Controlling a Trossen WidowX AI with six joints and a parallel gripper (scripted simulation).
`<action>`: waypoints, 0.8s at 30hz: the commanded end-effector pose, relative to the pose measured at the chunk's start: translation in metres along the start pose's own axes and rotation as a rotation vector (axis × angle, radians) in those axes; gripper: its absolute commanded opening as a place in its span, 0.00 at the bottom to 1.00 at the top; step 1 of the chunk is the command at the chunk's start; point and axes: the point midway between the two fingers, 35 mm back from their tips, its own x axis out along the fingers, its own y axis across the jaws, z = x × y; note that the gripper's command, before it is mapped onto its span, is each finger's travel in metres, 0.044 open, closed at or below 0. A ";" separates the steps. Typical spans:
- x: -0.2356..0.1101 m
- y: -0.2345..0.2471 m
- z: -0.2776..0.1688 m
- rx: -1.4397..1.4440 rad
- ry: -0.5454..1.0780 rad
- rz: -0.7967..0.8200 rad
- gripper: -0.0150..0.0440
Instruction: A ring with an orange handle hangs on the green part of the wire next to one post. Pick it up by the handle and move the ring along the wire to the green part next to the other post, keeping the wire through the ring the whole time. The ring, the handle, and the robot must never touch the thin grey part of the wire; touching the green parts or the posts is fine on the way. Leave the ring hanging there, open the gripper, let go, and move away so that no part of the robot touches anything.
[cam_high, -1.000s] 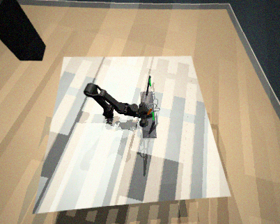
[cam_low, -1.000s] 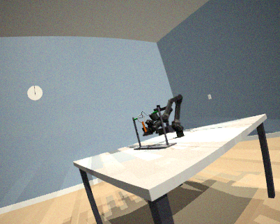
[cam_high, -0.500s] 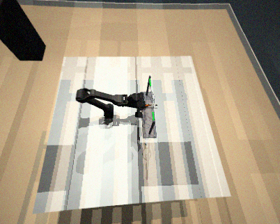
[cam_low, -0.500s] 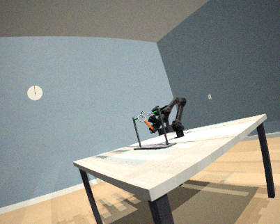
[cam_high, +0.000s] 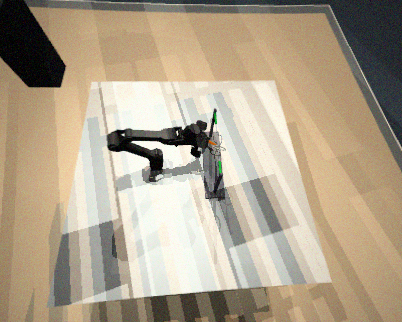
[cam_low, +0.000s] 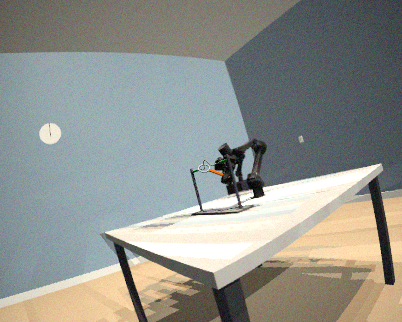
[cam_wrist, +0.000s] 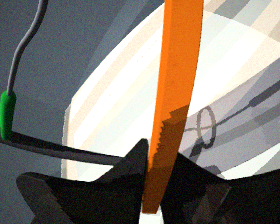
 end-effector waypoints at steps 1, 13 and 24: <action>-0.005 0.018 0.000 0.087 0.025 0.056 0.00; -0.007 0.047 0.006 0.206 0.010 0.145 0.00; -0.008 0.042 0.008 0.103 0.006 0.106 0.00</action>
